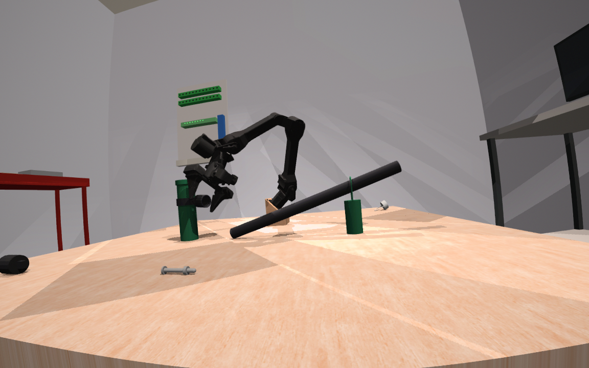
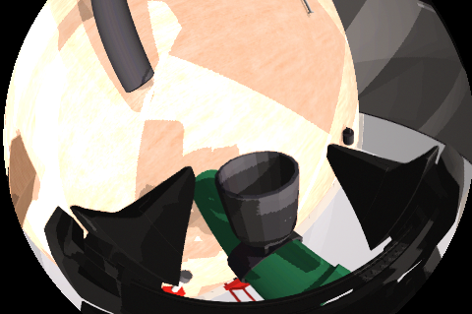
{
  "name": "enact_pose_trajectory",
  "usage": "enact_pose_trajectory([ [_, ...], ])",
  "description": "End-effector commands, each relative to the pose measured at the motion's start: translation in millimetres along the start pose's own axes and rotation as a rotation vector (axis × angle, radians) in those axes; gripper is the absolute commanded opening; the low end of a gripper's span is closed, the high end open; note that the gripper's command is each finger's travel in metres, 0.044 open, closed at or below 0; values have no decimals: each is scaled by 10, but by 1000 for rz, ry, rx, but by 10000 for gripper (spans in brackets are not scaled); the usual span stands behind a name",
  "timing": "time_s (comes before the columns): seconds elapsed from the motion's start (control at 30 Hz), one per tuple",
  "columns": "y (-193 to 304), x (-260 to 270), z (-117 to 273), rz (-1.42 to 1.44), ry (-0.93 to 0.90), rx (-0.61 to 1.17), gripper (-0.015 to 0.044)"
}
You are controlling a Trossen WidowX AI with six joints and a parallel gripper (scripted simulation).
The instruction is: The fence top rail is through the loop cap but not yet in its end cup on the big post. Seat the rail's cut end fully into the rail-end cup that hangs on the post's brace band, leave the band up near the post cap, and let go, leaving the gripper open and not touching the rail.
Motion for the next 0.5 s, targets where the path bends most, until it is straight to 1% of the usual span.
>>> enact_pose_trajectory([
  [0.0,2,29,-91,-11,-7,-7,440],
  [0.17,0,33,-130,-11,-7,-8,440],
  [0.47,0,33,-130,-11,-7,-8,204],
])
Point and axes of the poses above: the point midway between the two fingers, 35 mm back from their tips, its own z axis back along the fingers, its own x axis across the jaws, y = z × x, the point moved 6 cm from there along z, back along the fingers, and after that the axes turned 8 degrees about -z, right-handed, at the moved point
